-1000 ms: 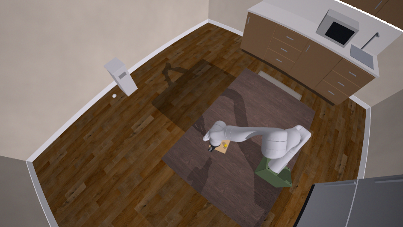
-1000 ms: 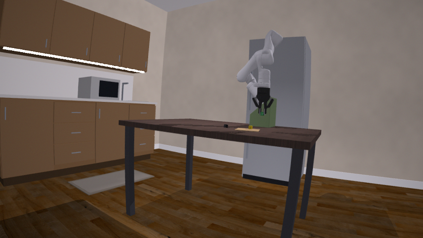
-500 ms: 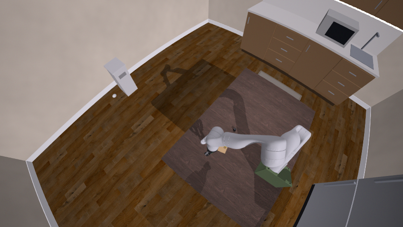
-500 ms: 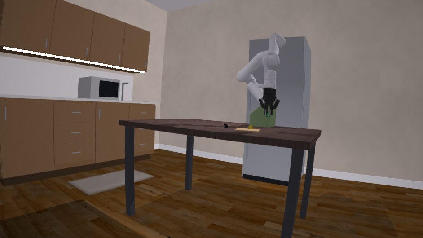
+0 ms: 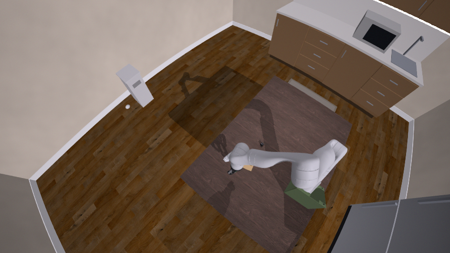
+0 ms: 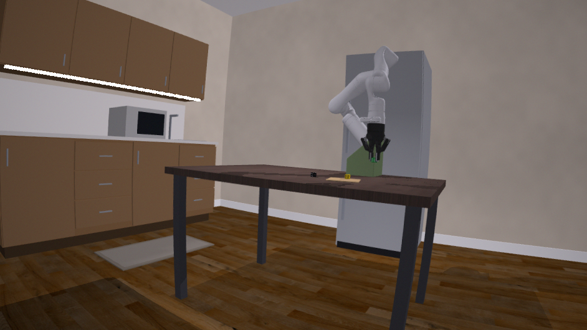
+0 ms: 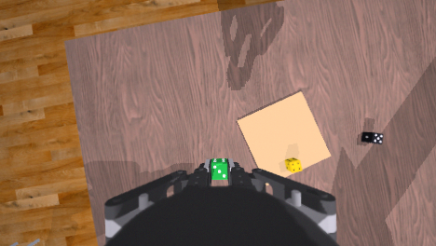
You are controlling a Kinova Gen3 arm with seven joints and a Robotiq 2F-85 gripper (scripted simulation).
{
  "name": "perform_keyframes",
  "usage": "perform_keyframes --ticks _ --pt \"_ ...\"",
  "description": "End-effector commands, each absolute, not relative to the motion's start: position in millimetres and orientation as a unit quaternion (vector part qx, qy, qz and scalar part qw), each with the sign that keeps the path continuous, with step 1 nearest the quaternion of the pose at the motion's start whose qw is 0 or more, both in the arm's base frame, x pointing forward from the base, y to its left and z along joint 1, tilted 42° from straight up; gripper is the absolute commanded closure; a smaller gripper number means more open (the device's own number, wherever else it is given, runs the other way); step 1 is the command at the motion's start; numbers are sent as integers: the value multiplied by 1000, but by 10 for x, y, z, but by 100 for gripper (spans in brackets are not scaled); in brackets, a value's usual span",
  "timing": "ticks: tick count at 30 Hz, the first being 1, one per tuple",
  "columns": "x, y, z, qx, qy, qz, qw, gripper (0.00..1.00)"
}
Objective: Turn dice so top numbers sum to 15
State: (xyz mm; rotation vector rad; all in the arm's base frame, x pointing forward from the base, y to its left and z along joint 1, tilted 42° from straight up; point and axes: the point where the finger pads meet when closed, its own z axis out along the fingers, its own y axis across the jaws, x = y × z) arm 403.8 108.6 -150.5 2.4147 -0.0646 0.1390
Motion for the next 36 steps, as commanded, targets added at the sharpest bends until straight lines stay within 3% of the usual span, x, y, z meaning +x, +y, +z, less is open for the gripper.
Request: perform_keyframes --ticks 1,22,36 --pt "4041 1096 -1501 934 -25 54 353 85" --pt "4006 991 -1469 921 -32 77 380 85" --pt "3970 755 -1337 882 -41 155 443 85"
